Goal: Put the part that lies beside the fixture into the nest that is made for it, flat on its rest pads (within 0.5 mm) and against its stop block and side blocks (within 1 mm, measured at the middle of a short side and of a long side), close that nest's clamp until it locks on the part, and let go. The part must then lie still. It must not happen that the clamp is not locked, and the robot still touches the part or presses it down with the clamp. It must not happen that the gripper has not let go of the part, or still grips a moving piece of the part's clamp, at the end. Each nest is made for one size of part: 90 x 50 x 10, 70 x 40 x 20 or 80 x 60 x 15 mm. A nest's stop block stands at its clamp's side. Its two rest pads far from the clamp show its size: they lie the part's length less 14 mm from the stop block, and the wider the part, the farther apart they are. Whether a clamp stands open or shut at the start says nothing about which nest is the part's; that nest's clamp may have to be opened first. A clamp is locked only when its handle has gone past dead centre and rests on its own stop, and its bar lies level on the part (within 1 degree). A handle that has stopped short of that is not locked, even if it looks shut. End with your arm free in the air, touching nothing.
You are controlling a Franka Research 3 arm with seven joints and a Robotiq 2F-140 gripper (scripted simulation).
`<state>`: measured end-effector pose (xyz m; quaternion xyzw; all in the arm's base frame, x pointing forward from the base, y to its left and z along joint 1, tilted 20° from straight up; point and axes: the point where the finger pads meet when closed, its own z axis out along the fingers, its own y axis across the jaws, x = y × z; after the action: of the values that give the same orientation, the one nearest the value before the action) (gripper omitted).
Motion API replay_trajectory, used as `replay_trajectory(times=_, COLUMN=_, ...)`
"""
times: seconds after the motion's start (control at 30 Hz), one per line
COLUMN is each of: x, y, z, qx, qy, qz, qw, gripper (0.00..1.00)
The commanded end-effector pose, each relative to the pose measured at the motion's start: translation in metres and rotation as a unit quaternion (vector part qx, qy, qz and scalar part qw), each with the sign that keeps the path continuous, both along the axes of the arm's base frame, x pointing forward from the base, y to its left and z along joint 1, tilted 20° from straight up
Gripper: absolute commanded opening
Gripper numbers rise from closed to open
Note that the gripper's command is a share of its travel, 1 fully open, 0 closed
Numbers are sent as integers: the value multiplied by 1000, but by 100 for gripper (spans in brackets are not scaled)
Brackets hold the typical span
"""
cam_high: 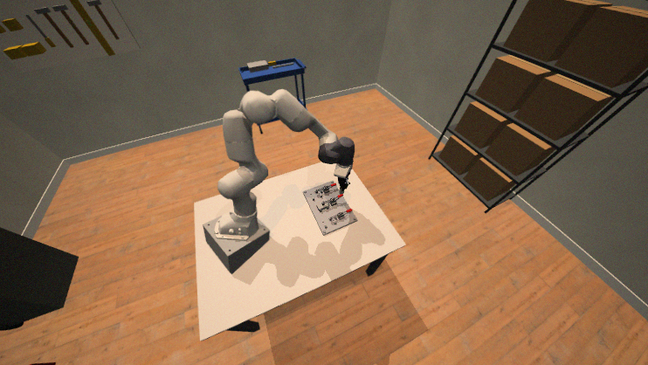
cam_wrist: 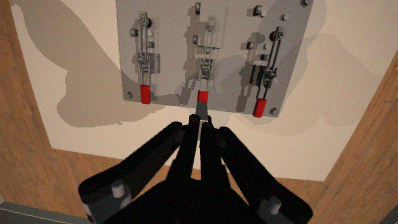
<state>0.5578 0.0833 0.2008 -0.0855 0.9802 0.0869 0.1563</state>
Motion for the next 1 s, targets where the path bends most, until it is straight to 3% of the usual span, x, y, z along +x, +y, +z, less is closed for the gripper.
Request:
replay_trajectory(times=0.0, x=-2, y=0, z=-1, qx=0, qy=1, qz=3, qw=1000, gripper=0)
replay_trajectory(times=0.53, x=-2, y=0, z=-1, qx=0, qy=1, qz=3, qw=1000, gripper=0)
replay_trajectory(times=0.97, x=1, y=3, z=-14, qx=0, qy=1, qz=3, qw=1000, gripper=0)
